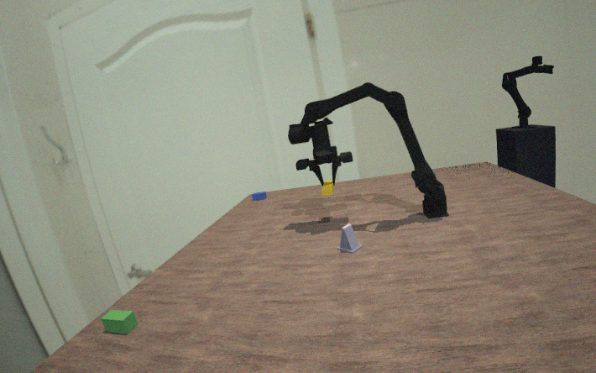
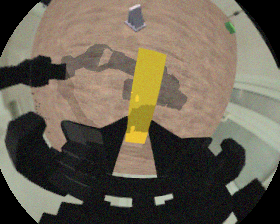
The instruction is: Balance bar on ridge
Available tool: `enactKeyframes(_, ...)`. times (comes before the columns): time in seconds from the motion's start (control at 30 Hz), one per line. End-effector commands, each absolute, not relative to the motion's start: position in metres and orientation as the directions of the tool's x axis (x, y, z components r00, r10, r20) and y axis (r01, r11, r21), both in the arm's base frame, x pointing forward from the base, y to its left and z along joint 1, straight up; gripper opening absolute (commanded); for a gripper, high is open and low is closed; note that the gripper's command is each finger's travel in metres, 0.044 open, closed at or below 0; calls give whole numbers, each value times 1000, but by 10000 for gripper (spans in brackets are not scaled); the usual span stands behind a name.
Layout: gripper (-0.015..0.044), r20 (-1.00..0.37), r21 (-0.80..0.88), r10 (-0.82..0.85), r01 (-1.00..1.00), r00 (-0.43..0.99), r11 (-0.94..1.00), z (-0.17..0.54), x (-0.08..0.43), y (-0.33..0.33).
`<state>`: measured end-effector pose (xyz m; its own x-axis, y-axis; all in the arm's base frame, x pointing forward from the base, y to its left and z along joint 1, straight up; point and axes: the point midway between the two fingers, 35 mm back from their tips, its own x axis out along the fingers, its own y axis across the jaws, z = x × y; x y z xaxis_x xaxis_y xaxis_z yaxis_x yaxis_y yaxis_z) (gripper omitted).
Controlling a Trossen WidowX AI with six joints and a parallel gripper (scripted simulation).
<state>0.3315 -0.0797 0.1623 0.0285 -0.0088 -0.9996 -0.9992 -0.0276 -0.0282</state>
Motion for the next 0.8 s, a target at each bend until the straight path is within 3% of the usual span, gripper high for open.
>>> enactKeyframes(0.0,0,-999,-34,-7,-997,35,-76,165,331,-66)
enactKeyframes(0.77,0,-999,-32,3,-919,34,-393,165,327,25)
